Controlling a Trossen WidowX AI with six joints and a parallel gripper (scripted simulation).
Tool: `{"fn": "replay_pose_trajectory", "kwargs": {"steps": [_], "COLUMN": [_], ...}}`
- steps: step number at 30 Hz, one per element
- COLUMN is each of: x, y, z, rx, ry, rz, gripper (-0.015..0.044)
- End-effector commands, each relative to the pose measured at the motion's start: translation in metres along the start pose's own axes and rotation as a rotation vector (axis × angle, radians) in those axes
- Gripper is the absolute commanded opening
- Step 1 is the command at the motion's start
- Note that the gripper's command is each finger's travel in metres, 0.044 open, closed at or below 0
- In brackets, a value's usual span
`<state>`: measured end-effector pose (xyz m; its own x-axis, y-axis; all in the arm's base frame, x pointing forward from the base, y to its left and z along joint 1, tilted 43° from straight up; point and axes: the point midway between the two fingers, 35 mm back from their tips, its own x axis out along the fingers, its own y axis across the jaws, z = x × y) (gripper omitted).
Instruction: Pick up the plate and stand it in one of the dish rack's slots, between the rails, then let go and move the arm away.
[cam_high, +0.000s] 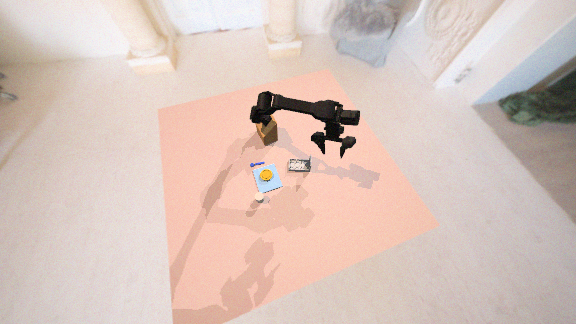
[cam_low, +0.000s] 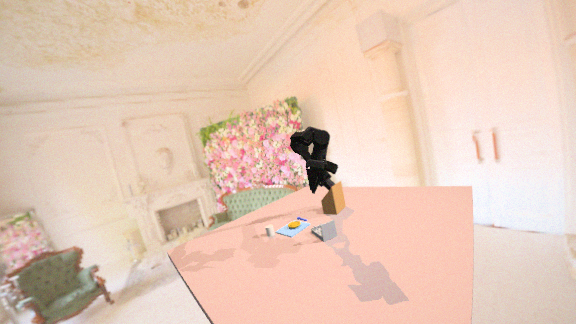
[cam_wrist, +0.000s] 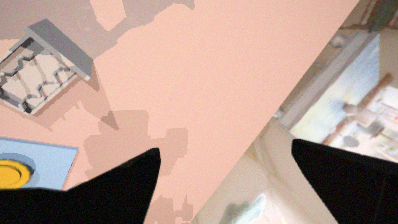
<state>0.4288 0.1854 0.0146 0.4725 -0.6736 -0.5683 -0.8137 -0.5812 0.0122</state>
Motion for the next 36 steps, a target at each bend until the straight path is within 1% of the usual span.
{"fn": "replay_pose_trajectory", "kwargs": {"steps": [1, 19, 36], "x": [0.006, 0.022, 0.029], "y": [0.011, 0.074, 0.145], "z": [-0.015, -0.082, -0.129], "rx": [0.108, 0.689, 1.238], "ry": [-0.014, -0.031, 0.025], "rz": [0.033, 0.192, 0.356], "gripper": [0.04, 0.04, 0.04]}}
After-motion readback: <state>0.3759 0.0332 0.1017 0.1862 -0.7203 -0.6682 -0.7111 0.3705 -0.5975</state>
